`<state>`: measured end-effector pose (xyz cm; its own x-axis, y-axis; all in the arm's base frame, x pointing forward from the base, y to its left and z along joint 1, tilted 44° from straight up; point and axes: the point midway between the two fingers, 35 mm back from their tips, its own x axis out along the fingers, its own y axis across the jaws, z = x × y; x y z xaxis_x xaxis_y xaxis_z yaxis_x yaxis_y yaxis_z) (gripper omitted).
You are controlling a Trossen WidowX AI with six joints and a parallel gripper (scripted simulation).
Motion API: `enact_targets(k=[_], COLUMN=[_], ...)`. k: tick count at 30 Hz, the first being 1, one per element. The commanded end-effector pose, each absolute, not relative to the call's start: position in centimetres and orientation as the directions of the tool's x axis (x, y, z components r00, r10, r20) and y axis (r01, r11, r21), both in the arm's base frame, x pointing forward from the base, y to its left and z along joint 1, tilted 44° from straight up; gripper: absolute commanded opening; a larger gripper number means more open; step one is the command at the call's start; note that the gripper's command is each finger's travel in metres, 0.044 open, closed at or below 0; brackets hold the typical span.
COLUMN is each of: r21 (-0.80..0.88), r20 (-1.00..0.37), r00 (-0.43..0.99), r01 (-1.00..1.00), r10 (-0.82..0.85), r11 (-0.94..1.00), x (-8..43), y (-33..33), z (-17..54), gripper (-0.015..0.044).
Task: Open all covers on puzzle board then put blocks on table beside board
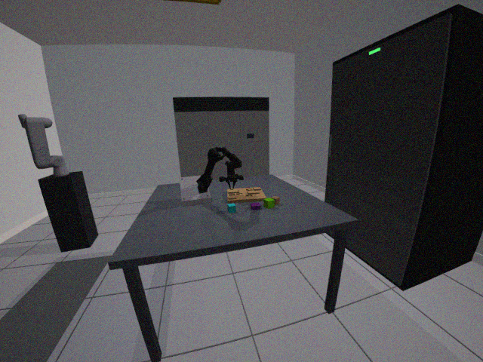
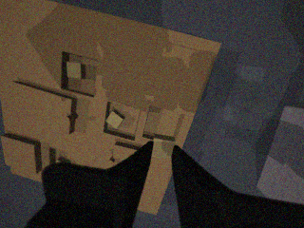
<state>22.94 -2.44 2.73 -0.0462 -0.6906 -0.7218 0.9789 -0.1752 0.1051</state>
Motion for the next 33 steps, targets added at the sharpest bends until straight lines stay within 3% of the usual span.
enact_targets(k=[1,13,33], r21=[0.106,0.106,0.109], r20=[-0.725,-0.725,-0.730], r00=[-0.048,-0.049,-0.045], r01=[0.978,0.978,0.978], r10=[-0.687,-0.687,-0.682], r11=[-0.181,-0.181,-0.181], x=[23.0,23.2,28.7], y=[-1.7,0.2,5.0], z=[3.4,5.3,2.8], gripper=[0.0080,0.0080,0.0080])
